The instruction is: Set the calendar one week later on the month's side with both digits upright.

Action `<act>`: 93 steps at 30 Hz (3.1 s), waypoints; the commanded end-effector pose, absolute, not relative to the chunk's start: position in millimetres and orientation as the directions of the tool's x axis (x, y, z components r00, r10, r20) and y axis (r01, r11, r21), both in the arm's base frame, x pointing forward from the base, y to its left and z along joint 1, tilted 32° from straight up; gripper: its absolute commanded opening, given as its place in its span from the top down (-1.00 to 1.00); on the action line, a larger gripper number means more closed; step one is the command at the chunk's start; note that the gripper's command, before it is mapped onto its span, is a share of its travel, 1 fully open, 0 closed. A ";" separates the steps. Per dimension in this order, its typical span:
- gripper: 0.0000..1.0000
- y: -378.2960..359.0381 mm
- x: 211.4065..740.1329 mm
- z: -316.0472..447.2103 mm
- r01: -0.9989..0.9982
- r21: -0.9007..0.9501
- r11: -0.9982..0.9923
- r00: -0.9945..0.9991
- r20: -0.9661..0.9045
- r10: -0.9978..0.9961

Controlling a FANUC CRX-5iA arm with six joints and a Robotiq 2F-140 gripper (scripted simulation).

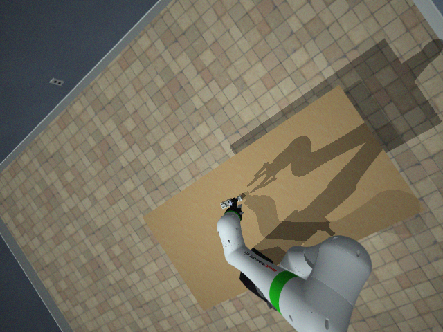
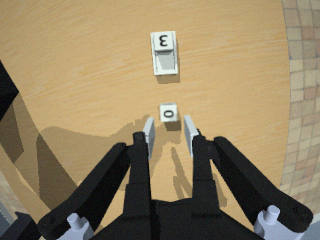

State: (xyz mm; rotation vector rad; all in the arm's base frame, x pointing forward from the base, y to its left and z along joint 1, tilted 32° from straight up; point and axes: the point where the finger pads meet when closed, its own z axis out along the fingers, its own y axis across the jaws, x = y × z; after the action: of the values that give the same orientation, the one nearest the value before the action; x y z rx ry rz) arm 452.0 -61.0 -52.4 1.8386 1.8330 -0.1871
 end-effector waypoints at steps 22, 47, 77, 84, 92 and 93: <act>0.44 -73.0 459.1 -76.1 0.961 0.269 0.063 0.069 -0.456 0.887; 0.44 -83.1 464.9 -95.7 0.961 0.269 0.063 0.069 -0.456 0.887; 0.44 -83.3 464.9 -96.0 0.961 0.269 0.063 0.069 -0.456 0.888; 0.44 -83.3 464.9 -96.0 0.961 0.269 0.063 0.069 -0.456 0.888; 0.44 -83.4 465.0 -96.2 0.961 0.269 0.063 0.069 -0.456 0.888; 0.44 -83.5 465.1 -96.5 0.961 0.269 0.063 0.069 -0.456 0.887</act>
State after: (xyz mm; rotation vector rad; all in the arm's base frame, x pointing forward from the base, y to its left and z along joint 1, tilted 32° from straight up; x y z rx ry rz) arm 464.9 -83.5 -96.2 1.8384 1.8324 -0.1867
